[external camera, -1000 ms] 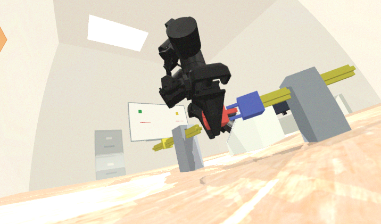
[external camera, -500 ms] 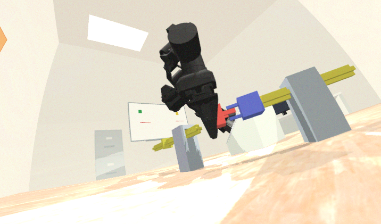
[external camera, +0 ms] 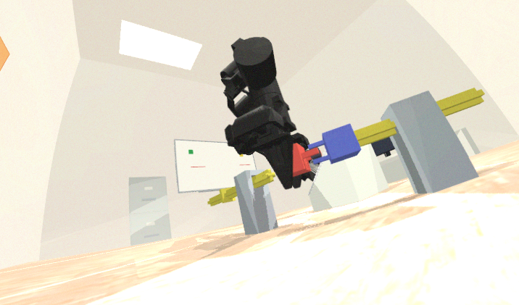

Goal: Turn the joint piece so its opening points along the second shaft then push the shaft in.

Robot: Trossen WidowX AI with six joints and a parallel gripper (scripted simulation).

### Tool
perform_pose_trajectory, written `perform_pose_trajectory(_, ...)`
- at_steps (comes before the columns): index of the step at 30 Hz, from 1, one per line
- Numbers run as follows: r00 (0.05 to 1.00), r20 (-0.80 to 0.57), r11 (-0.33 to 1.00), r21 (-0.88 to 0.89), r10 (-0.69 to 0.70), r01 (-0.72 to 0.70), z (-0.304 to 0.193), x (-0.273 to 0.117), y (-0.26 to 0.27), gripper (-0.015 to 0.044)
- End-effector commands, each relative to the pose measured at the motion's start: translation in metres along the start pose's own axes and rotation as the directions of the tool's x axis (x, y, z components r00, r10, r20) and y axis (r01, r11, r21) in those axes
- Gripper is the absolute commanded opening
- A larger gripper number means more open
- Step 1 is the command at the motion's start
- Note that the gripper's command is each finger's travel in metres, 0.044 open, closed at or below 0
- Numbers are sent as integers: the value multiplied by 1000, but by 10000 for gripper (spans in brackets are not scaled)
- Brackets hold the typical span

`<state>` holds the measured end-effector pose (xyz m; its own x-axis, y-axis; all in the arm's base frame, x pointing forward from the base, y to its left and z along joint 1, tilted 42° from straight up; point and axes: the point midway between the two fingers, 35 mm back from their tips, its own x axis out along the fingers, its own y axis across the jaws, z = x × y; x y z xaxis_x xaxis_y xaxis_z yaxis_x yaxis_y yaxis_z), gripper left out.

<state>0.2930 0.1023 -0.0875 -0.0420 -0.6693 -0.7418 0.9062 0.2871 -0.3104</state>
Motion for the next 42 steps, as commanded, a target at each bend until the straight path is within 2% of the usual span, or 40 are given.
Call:
perform_pose_trajectory(1, 1000, -4, 997, 72, 0, 0, 0, 0, -3, 0)
perform_pose_trajectory(19, 1000, -14, 920, 393, -2, 7, -4, 1, -19, 0)
perform_pose_trajectory(40, 1000, -11, 918, 396, -2, 6, -4, 0, -19, 0)
perform_pose_trajectory(42, 1000, -11, 918, 396, -2, 6, -4, 0, -19, 53)
